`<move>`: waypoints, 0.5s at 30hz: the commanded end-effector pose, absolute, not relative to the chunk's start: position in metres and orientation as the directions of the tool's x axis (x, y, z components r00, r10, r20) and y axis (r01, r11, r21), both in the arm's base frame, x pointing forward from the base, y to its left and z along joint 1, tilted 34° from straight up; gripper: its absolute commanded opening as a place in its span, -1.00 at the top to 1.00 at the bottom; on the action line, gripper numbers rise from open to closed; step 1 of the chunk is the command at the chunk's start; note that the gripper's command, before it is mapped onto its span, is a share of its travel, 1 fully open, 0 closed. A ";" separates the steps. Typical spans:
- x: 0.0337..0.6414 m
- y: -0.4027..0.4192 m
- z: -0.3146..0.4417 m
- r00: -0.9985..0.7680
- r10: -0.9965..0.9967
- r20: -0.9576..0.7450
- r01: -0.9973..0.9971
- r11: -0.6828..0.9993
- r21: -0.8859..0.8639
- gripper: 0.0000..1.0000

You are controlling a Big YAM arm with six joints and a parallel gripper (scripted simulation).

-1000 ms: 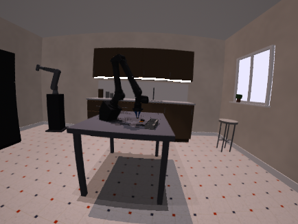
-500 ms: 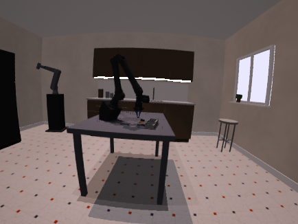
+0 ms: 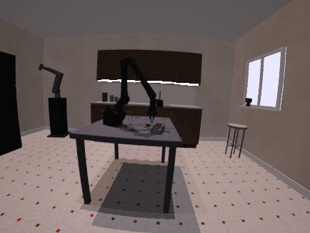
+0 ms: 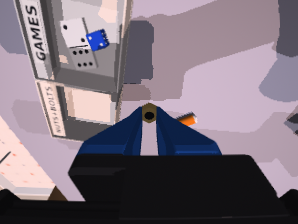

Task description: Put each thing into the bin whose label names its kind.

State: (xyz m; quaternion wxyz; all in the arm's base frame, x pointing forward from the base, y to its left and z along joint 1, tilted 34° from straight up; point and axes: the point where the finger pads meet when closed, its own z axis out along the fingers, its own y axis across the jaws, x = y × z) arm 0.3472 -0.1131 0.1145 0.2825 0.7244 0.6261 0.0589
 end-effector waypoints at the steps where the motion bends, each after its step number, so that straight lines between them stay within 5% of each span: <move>1: 0.379 -0.105 0.138 0.342 0.921 -0.187 0.820 -0.195 0.538 0.79; 15: 0.434 -0.086 0.161 0.382 0.911 -0.156 0.800 -0.241 0.550 0.79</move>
